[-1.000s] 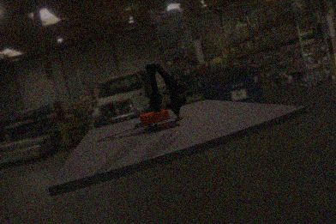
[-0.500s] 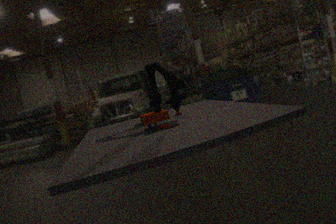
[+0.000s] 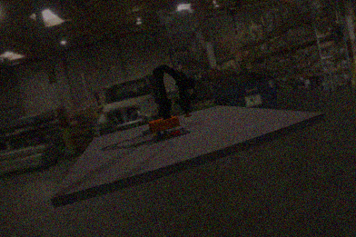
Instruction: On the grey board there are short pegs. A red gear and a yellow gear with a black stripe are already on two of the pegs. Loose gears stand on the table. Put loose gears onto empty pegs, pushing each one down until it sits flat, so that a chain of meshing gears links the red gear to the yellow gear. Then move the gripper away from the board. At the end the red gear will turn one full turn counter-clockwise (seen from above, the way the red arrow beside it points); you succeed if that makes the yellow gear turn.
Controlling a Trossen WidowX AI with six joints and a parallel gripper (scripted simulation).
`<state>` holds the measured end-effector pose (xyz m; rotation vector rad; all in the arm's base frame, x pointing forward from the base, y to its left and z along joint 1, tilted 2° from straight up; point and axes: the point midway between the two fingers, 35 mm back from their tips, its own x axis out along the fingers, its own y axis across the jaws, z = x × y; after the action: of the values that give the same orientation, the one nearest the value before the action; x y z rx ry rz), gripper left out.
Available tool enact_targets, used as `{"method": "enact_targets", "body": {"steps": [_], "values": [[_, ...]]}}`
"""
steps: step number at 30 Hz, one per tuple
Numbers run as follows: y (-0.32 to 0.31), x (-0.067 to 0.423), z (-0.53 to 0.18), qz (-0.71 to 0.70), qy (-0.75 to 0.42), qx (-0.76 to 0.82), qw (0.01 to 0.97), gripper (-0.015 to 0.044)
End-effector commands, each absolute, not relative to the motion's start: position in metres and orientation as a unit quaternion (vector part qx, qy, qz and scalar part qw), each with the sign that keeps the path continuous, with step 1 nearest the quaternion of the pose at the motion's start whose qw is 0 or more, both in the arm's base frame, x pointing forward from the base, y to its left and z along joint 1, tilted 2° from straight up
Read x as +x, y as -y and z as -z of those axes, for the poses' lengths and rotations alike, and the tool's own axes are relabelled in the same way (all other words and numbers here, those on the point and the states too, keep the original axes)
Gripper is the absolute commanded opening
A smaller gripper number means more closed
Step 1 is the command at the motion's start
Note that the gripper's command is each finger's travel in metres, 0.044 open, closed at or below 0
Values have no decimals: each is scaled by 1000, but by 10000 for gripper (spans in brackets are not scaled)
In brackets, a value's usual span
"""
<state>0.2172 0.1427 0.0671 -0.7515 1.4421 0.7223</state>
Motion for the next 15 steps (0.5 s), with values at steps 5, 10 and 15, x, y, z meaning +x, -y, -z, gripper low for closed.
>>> {"method": "enact_targets", "body": {"steps": [5,10,15], "values": [[-145,216,-93,-318,-629,-322,632,0],[-144,214,-105,-319,-631,-320,631,0],[-143,211,-118,-320,-633,-318,630,0]]}}
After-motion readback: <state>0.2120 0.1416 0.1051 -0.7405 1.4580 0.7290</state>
